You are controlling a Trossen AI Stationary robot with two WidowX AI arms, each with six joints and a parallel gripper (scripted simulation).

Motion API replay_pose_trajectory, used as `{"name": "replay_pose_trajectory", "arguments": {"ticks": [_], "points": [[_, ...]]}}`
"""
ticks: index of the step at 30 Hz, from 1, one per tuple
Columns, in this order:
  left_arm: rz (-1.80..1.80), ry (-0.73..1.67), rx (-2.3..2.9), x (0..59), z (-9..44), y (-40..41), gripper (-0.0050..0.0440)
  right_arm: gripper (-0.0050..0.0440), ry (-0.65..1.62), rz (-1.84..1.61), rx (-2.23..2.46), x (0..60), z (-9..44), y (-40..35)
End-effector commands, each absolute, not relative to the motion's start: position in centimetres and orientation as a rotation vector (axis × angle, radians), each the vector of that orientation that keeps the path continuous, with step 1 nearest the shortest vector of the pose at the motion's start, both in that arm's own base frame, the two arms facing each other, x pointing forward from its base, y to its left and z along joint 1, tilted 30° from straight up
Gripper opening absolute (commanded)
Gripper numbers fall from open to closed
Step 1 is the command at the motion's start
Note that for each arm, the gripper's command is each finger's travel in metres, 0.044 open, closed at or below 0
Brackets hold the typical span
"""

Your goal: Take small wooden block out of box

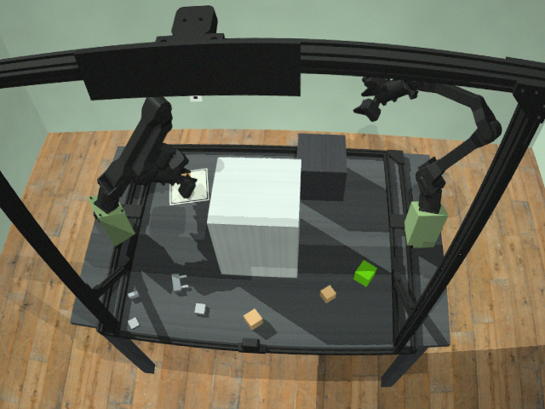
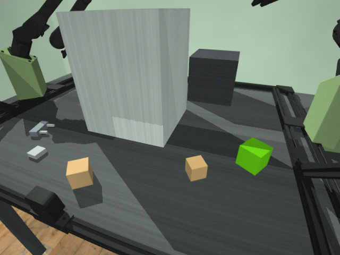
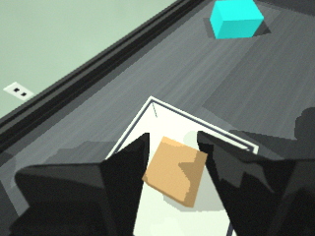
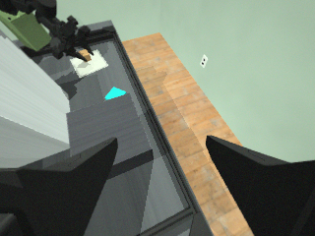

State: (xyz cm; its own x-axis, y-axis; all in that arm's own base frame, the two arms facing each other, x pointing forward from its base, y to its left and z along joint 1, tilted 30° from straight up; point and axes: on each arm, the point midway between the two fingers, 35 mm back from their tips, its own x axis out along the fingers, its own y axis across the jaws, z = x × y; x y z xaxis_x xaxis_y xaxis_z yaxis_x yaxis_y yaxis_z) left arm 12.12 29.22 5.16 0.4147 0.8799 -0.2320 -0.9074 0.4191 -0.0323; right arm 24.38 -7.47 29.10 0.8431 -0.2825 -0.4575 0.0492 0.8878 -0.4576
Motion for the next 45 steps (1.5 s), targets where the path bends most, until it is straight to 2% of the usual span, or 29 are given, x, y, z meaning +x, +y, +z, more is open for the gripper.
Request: {"name": "replay_pose_trajectory", "arguments": {"ticks": [1, 12, 22, 24, 31, 45], "points": [[1.132, 0.198, -0.172, 12.3, 4.6, 29.6, 0.0, 0.04, 0.541, -0.185, -0.448, 24.4, 29.1, -7.5], [1.13, 0.223, -0.188, 12.6, 3.3, 30.3, 0.0, 0.04, 0.541, -0.185, -0.448, 24.4, 29.1, -7.5], [1.127, 0.215, -0.179, 12.5, 3.9, 30.0, 0.024, 0.04, 0.541, -0.185, -0.448, 24.4, 29.1, -7.5], [1.127, 0.215, -0.179, 12.5, 3.9, 30.0, 0.024, 0.04, 0.541, -0.185, -0.448, 24.4, 29.1, -7.5], [1.127, 0.215, -0.179, 12.5, 3.9, 30.0, 0.04, 0.04, 0.541, -0.185, -0.448, 24.4, 29.1, -7.5], [1.128, 0.211, -0.177, 12.5, 4.3, 30.1, 0.04, 0.04, 0.541, -0.185, -0.448, 24.4, 29.1, -7.5]]}}
